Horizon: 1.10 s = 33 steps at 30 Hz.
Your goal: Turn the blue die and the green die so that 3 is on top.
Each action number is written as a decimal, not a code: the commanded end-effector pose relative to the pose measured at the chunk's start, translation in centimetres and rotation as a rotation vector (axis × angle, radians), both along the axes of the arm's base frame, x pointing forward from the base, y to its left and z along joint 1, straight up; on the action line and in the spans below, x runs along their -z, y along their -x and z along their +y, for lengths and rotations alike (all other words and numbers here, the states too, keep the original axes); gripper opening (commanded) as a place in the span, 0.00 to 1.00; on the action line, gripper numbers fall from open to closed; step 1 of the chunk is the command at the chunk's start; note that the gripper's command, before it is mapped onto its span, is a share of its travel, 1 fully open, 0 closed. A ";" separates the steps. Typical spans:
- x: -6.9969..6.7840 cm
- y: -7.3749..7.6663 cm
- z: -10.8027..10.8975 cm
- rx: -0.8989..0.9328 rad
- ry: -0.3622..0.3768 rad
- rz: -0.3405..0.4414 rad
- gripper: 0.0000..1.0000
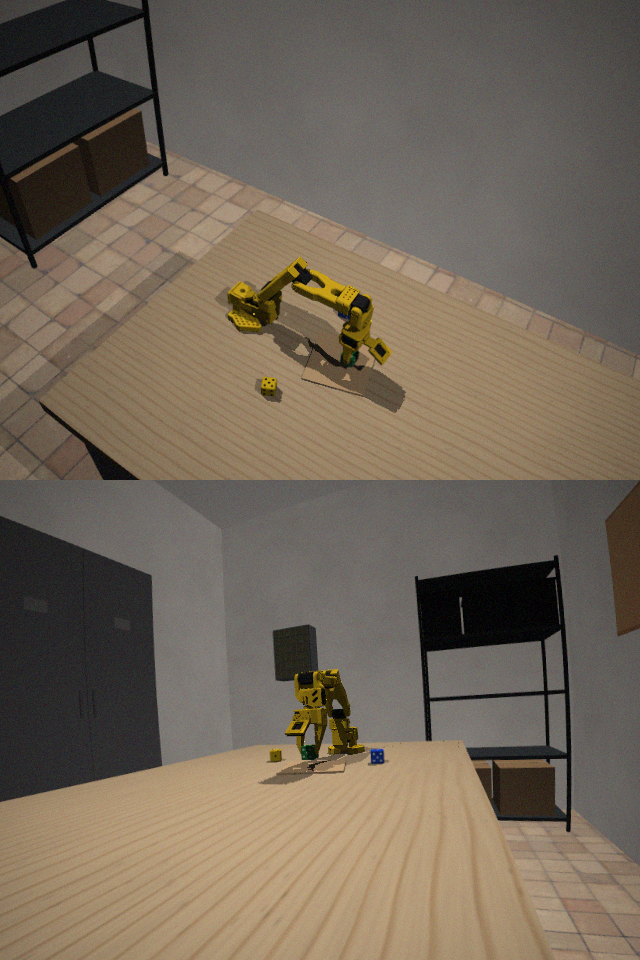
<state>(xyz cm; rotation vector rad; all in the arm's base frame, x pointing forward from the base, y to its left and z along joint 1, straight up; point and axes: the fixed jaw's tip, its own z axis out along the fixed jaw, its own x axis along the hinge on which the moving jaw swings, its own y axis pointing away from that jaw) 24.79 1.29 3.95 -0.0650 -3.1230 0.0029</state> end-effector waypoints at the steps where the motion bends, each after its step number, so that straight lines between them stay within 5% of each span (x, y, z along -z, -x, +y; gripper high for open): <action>1: -0.6 -0.5 0.2 -0.001 -0.002 -0.050 0.00; 33: 0.5 -0.6 0.2 -0.001 -0.002 -0.050 0.00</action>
